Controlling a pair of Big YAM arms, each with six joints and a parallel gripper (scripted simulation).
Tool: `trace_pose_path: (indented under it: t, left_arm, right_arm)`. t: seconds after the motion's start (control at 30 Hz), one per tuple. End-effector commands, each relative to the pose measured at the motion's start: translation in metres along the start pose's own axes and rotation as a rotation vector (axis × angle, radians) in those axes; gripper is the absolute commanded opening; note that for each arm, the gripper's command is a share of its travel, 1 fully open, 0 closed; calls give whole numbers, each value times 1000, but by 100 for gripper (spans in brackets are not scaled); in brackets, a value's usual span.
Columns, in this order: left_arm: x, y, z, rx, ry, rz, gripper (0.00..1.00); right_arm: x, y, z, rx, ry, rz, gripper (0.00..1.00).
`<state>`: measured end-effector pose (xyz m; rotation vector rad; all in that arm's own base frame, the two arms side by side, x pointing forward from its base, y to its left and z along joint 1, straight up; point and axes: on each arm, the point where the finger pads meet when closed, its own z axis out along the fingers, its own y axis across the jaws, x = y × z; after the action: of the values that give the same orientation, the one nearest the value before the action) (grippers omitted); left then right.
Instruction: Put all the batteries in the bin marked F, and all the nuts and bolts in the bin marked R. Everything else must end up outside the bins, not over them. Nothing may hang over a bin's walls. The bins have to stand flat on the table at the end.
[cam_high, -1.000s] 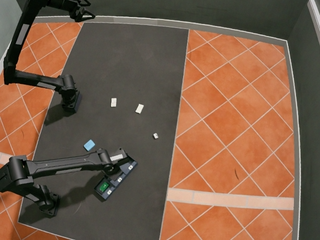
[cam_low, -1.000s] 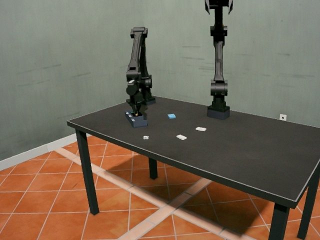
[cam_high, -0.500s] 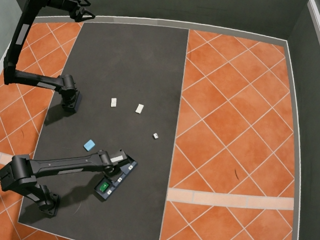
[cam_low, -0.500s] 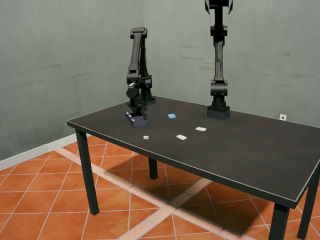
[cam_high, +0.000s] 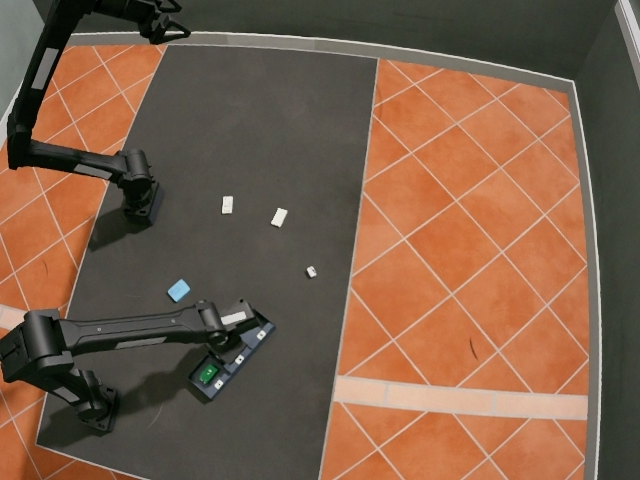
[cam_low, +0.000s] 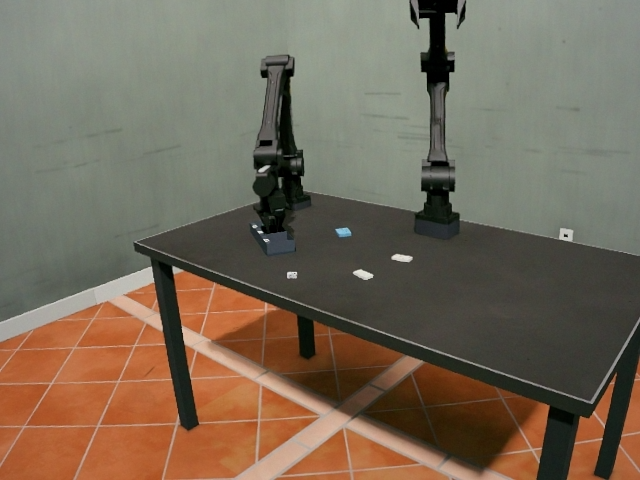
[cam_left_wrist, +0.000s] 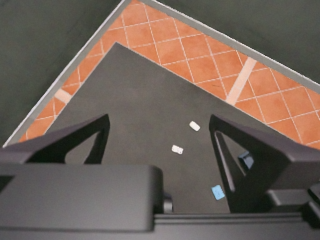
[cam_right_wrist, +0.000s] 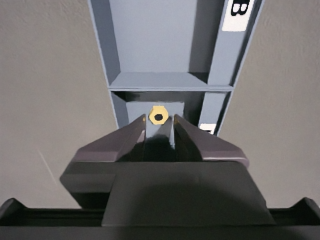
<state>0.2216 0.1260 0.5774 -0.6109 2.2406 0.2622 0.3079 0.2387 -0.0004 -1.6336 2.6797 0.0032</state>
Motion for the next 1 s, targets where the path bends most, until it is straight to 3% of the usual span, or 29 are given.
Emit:
trace_pose_path:
  t: [0.0,0.3,0.5,0.57,0.6,0.7,0.97]
  left_arm:
    - [-11,1,-26,1,-53,9,100]
    - [-11,1,-26,1,-53,9,100]
    - [-11,1,-26,1,-53,9,100]
    - [-11,1,-26,1,-53,9,100]
    - [-11,1,-26,1,-53,9,100]
    - [-11,1,-26,1,-53,9,100]
    - [-11,1,-26,1,-53,9,100]
  right_arm:
    - [-3,4,-4,13,-19,-12,30]
    - [-2,5,-2,11,-16,-13,30]
    - [-20,-3,-28,26,-49,-12,30]
    - [-20,-3,-28,26,-49,-12,30]
    - [-17,-2,-17,13,-19,-13,30]
    - [-20,-3,-34,27,-50,-12,30]
    - [-19,-3,-41,21,-39,-12,30]
